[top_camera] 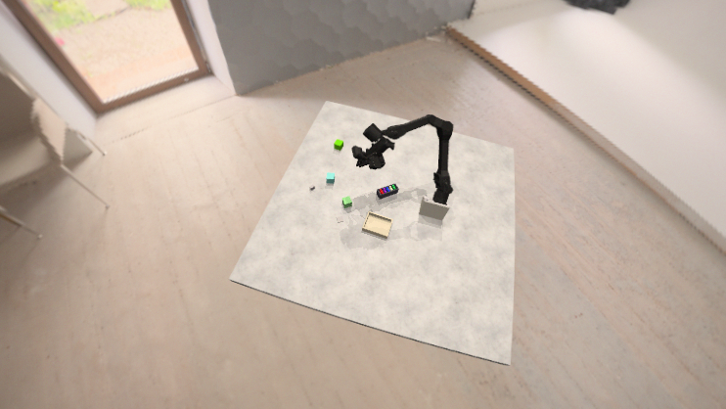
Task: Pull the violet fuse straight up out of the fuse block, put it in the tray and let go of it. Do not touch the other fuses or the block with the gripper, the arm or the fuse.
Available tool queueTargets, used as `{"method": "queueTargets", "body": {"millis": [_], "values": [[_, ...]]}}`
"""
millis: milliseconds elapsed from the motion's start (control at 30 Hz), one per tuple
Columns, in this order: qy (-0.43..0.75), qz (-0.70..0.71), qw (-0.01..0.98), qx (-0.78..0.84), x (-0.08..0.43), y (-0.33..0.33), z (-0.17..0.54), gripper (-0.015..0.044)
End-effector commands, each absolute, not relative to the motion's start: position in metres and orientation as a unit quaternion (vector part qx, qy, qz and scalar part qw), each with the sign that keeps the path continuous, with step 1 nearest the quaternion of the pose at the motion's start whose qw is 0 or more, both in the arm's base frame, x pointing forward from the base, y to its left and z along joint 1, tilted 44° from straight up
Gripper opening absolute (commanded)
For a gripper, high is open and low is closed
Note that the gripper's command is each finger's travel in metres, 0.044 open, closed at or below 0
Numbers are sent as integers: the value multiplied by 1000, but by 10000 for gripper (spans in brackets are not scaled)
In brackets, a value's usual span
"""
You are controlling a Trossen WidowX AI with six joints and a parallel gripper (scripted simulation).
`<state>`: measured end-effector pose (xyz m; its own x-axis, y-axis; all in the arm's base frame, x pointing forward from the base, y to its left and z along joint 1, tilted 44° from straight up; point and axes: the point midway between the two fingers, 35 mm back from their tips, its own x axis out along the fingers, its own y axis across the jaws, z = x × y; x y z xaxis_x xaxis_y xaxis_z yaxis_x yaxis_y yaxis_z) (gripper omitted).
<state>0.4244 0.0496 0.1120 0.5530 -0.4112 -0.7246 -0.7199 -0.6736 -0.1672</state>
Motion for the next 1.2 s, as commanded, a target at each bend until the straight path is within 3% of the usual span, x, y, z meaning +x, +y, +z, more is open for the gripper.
{"method": "queueTargets", "body": {"millis": [0,267,1167], "values": [[409,396,176,-803,380,26,66,69],[527,473,58,-703,291,-18,26,69],[529,474,55,-701,288,-33,17,69]]}}
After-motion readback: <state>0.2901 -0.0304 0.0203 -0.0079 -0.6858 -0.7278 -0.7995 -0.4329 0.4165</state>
